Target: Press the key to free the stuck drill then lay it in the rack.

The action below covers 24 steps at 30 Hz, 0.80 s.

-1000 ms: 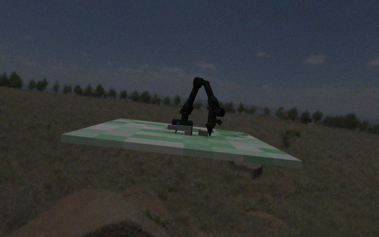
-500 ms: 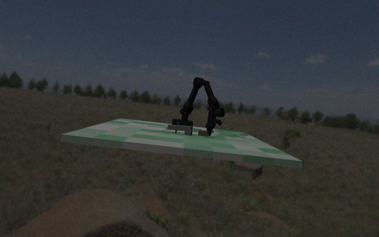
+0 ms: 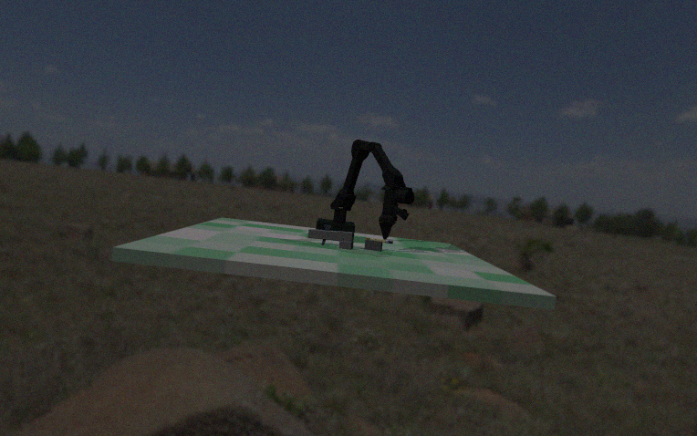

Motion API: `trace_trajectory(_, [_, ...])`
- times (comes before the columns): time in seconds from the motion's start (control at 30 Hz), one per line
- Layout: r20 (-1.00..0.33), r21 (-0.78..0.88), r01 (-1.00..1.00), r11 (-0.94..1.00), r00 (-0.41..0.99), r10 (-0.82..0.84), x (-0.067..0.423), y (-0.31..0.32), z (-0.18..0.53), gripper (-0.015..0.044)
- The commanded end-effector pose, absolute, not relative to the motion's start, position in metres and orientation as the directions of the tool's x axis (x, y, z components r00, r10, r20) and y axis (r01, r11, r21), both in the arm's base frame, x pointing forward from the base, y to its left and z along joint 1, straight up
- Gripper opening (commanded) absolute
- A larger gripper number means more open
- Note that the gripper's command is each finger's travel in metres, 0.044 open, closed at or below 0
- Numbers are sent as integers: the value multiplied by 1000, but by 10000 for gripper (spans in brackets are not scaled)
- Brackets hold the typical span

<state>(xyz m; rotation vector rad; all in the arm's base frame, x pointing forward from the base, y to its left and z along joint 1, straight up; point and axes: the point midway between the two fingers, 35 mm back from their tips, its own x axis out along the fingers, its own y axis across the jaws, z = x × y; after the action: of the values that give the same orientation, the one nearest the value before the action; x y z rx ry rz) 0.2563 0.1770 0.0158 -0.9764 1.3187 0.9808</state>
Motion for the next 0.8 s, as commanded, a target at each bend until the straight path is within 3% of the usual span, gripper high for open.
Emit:
trace_trajectory(0.0, [-1000, -18, -952, 304, 24, 15, 259, 178, 33, 440])
trace_trajectory(0.2, [-999, -12, -952, 305, 21, 26, 261, 180, 41, 440])
trace_trajectory(0.4, [-923, -11, -928, 372, 152, 353, 335, 233, 53, 440])
trace_trajectory(0.53, [-788, -20, -924, 383, 250, 563, 391, 262, 76, 440])
trace_trajectory(0.77, [-434, -113, -937, 331, 346, 832, 476, 284, 136, 440])
